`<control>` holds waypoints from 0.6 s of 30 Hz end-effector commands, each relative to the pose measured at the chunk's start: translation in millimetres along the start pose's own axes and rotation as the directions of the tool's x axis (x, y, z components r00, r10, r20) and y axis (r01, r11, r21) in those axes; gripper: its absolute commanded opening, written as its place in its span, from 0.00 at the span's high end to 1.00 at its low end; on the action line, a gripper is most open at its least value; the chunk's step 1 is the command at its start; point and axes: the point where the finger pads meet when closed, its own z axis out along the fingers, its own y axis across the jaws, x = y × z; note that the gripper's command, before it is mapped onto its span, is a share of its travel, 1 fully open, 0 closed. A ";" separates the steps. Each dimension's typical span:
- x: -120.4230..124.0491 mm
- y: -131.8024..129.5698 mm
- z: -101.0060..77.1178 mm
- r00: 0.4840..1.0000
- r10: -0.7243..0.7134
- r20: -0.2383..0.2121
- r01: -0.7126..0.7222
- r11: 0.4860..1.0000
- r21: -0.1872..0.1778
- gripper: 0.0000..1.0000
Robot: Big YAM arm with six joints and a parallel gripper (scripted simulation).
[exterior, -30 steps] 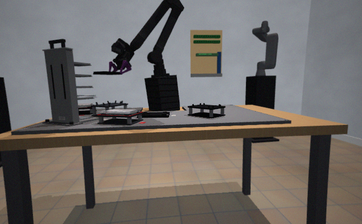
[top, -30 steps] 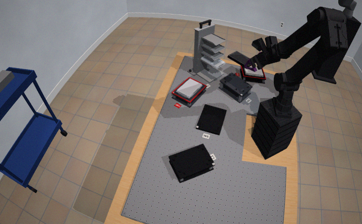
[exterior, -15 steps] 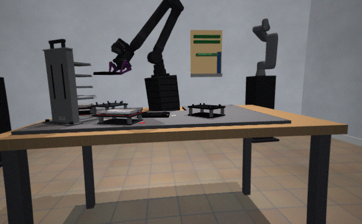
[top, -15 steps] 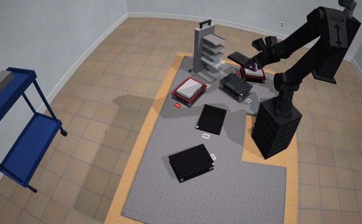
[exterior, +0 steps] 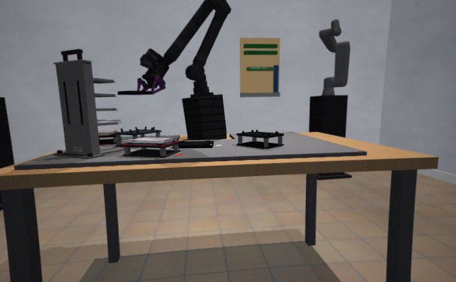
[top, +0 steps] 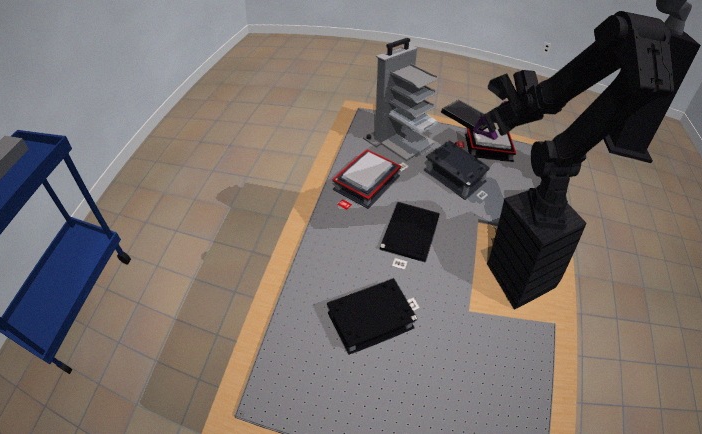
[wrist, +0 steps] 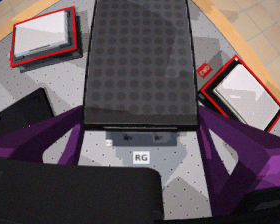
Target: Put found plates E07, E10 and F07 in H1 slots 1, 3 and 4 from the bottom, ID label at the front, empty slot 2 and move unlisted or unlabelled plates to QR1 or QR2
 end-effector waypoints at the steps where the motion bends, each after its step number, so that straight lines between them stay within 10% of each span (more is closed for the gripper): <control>1: -34.0 -14.8 3.5 0.998 -0.030 0.055 0.029 0.999 0.022 0.14; 18: -46.2 -13.7 13.5 0.998 -0.028 0.057 0.027 0.999 0.020 0.14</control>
